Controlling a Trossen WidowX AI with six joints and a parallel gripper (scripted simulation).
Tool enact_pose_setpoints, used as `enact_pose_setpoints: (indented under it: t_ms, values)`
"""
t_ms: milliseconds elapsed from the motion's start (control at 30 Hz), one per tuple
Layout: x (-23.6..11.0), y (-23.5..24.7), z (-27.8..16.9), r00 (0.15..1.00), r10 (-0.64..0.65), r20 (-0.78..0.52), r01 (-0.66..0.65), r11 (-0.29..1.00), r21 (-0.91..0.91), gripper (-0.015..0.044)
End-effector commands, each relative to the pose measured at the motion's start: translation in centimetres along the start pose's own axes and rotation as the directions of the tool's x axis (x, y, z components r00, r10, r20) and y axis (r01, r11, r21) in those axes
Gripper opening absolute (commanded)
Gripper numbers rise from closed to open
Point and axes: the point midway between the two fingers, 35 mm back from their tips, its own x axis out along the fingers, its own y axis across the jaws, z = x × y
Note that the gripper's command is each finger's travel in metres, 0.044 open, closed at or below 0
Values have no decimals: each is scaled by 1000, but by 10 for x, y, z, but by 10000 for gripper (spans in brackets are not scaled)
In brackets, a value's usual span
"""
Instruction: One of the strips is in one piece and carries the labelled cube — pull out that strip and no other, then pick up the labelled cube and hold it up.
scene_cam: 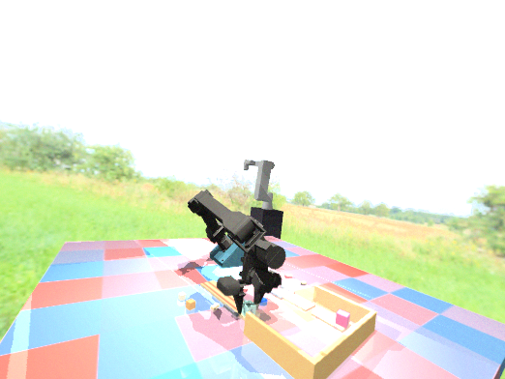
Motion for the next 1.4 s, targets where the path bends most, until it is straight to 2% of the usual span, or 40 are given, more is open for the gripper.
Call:
enact_pose_setpoints:
  t_ms: [0, 67, 200, 467, 600, 1067, 1367]
  values:
    - [3, 2, -1, 1000, -2, -2, 2, 1000, -11, 250]
    - [3, 2, -1, 1000, -2, -2, 2, 1000, -11, 250]
    - [1, 0, 0, 1000, 0, 0, 0, 1000, -1, 145]
    - [1, 0, 0, 1000, 0, 0, 0, 1000, -1, 92]
    - [-1, 1, -2, 1000, 0, 0, 0, 1000, -1, 0]
    - [-39, 21, -54, 1000, 1, -5, -1, 1000, -14, 0]
    - [-42, 25, -65, 1000, 1, -6, -1, 1000, -15, 0]
